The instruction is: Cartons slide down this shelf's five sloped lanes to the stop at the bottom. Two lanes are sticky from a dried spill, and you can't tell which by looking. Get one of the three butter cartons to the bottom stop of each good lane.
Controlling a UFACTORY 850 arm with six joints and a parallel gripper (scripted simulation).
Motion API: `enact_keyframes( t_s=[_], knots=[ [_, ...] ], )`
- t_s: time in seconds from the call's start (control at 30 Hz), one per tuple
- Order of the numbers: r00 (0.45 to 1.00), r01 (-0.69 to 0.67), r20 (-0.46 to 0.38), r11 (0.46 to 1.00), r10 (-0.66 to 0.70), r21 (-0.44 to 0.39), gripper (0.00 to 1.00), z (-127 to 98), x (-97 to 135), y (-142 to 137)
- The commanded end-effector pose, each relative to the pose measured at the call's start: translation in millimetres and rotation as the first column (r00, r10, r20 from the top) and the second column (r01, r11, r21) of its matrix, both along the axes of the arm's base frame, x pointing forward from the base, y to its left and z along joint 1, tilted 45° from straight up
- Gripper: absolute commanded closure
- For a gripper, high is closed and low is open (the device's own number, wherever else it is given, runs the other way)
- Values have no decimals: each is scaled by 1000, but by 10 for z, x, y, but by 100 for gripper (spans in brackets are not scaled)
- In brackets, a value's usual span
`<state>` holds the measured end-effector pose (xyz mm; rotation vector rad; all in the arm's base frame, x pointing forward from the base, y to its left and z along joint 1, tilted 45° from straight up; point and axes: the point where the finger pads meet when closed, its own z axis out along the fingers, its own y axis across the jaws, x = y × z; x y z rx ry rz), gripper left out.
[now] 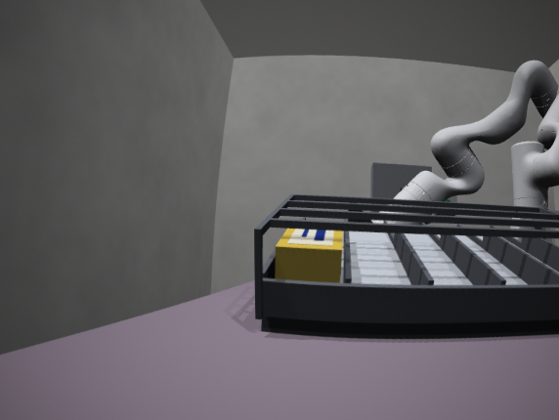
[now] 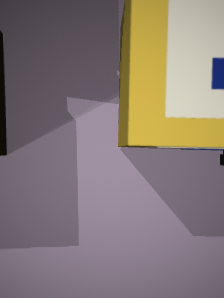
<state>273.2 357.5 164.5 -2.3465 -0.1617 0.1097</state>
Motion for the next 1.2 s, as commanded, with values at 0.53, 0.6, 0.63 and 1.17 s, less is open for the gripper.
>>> enact_keyframes(
  t_s=[0.53,0.6,0.63,1.17],
  knots=[
    [1000,0,1,1000,0,1,100,4,4,1],
    [1000,0,1,1000,0,1,100,4,4,1],
    [1000,0,1,1000,0,1,100,4,4,1],
    [1000,0,1,1000,0,1,100,621,102,-604]
  ],
)
